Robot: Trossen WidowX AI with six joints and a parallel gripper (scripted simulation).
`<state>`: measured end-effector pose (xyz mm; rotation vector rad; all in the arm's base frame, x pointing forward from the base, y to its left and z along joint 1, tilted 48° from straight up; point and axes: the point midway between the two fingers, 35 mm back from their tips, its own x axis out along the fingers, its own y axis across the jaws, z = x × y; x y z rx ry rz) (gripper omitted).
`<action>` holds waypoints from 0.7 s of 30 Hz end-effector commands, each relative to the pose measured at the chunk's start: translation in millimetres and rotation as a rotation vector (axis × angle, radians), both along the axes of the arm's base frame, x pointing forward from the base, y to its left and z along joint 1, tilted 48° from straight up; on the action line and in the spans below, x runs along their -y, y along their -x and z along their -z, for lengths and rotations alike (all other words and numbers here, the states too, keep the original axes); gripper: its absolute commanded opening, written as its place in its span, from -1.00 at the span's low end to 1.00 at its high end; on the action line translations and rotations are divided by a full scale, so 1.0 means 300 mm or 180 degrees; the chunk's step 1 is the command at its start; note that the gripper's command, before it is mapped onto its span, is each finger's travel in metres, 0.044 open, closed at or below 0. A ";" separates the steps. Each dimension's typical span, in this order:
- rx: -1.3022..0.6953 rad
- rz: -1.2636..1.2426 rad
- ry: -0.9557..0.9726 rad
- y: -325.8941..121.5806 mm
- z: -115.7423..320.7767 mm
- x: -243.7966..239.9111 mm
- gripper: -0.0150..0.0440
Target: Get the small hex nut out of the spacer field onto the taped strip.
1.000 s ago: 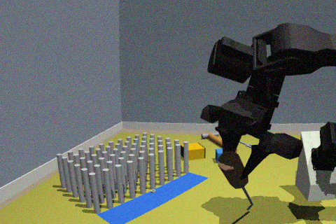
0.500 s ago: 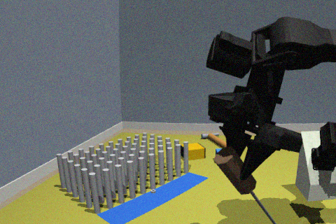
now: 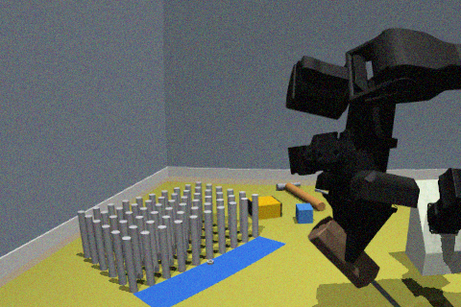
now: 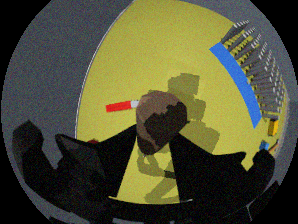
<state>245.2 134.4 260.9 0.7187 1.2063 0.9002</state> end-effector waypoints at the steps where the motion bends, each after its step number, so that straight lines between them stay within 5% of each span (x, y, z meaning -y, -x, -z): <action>1: -0.0305 0.0048 -0.0126 0.023 -0.014 -0.021 -0.49; 21: -0.2359 0.0258 -0.0589 0.165 -0.093 -0.131 -0.49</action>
